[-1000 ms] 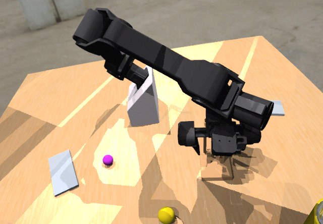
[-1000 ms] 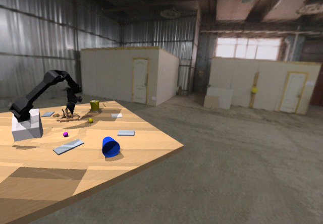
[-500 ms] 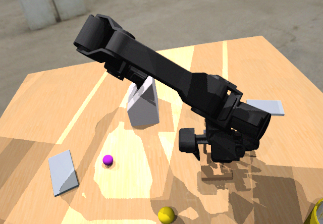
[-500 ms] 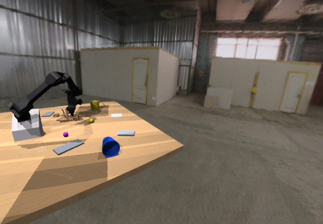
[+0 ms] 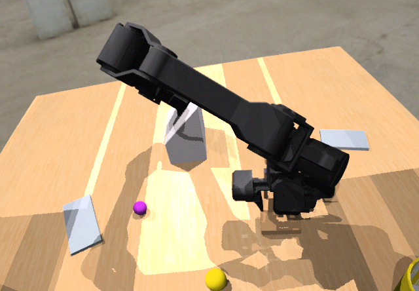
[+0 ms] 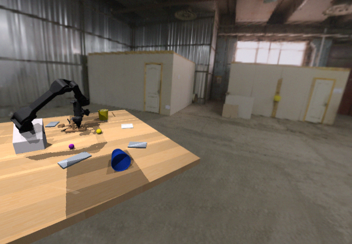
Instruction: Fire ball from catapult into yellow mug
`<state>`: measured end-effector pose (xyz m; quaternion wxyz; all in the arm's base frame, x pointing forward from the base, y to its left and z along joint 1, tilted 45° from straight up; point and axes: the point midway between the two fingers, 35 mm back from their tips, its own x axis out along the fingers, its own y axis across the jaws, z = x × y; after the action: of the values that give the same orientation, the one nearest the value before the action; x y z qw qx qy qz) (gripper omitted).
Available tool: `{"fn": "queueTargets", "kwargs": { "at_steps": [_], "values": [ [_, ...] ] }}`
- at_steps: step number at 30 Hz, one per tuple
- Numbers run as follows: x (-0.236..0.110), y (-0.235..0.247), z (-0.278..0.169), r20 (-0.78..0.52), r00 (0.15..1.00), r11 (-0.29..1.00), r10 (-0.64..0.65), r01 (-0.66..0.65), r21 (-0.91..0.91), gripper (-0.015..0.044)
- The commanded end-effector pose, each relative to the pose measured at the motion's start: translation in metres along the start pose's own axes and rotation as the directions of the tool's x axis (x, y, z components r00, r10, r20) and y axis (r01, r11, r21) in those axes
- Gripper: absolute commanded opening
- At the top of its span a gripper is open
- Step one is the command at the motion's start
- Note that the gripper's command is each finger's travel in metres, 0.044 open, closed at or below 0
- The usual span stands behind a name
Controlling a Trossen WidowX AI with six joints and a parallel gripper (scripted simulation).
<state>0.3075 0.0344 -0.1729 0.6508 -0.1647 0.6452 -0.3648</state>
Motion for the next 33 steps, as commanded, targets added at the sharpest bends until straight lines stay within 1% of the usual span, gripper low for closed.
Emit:
{"fn": "queueTargets", "kwargs": {
  "at_steps": [1,5,11,12,13,15,17,22,27,33],
  "values": [
    [-0.001,0.0,0.001,0.001,1.0,1.0,0.001,-0.001,0.002,0.0256],
    [-0.001,0.0,0.001,0.001,1.0,1.0,0.001,-0.001,0.002,0.0151],
    [-0.001,0.0,0.001,0.001,1.0,1.0,0.001,-0.001,0.002,0.0111],
    [-0.003,0.0,0.001,0.001,1.0,1.0,0.001,-0.001,0.001,0.0085],
    [-0.012,0.001,0.001,0.0,1.0,1.0,0.002,-0.002,0.001,0.0059],
    [-0.039,0.001,0.001,0.0,1.0,1.0,0.002,-0.002,-0.001,0.0006],
    [-0.05,0.001,0.0,-0.001,1.0,1.0,0.001,-0.001,-0.001,0.0],
    [-0.05,0.001,0.0,-0.001,1.0,1.0,0.001,-0.001,-0.023,0.0],
    [-0.05,0.001,0.0,-0.001,1.0,0.983,0.0,0.0,-0.183,0.0],
    [-0.049,0.002,-0.001,-0.001,1.0,0.926,-0.001,0.001,-0.377,0.0]
  ]
}}
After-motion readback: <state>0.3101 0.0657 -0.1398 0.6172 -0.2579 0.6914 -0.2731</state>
